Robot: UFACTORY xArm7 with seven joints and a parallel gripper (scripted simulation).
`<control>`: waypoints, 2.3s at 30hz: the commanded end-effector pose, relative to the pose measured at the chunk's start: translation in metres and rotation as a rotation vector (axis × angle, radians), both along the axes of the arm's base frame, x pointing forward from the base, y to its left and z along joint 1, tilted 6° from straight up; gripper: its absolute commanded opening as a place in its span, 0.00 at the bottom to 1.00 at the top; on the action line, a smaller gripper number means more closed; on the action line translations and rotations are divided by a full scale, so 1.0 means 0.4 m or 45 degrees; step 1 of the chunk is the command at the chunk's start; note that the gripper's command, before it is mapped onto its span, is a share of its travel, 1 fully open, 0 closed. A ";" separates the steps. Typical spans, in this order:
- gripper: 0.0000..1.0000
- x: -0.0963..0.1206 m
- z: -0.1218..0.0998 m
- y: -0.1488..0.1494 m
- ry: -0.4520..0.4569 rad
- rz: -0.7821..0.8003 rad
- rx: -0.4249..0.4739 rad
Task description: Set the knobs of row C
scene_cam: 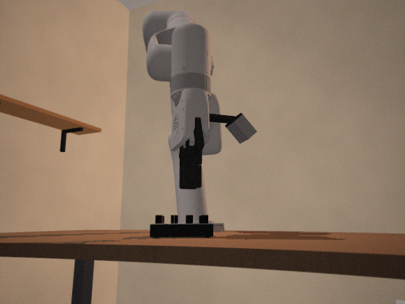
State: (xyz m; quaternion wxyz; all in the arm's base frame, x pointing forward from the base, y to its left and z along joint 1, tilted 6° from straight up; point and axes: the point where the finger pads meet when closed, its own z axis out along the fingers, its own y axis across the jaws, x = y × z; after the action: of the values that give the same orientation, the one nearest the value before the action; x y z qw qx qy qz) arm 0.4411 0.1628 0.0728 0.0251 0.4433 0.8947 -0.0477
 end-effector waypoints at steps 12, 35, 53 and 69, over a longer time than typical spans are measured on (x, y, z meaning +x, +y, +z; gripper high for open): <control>0.19 0.004 -0.017 -0.001 -0.005 0.001 0.002; 0.19 0.006 -0.083 -0.008 -0.004 0.001 0.002; 0.19 0.006 -0.103 -0.011 -0.004 0.001 0.002; 0.19 0.006 -0.103 -0.011 -0.004 0.001 0.002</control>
State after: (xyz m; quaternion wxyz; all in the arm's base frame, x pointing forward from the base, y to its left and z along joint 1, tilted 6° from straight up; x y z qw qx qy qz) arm 0.4421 0.1575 0.0299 0.0248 0.4430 0.8949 -0.0478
